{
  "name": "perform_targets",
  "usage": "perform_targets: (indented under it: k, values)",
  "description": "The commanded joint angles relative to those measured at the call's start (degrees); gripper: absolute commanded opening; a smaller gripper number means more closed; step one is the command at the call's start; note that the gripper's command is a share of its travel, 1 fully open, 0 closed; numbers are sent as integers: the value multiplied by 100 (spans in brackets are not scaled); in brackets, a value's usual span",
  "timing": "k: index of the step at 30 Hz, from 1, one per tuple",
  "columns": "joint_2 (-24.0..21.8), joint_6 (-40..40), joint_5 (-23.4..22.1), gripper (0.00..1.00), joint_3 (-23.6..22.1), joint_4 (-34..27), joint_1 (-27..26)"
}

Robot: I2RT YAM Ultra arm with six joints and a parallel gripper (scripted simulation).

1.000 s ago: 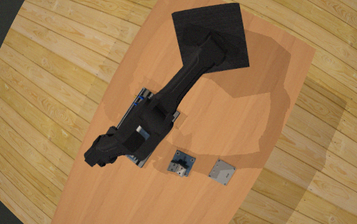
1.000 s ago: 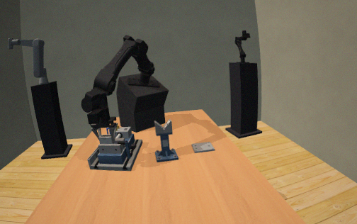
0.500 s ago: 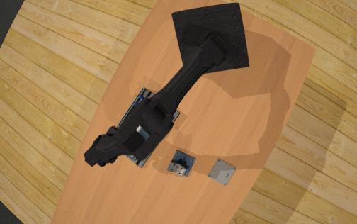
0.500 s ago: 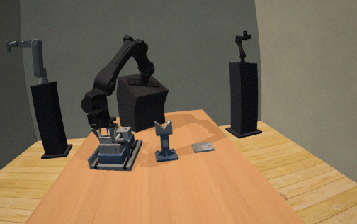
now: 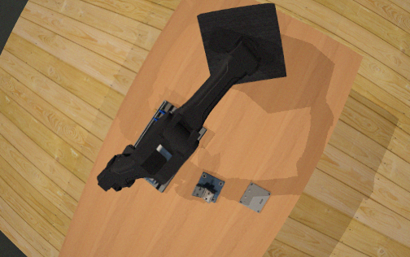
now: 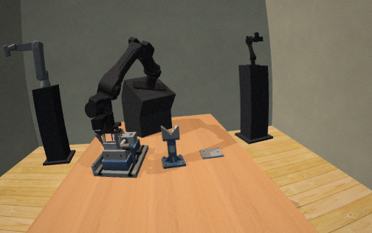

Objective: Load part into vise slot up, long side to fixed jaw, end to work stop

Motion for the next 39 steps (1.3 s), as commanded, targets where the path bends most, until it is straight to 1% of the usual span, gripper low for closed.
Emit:
perform_targets:
  k: [1,30,35,39]
  values:
    - [-143,41,15,0,72,49,-91]
    - [-139,42,16,0,73,52,-90]
    - [-54,54,20,0,89,104,-62]
    - [-122,61,25,0,98,123,-33]
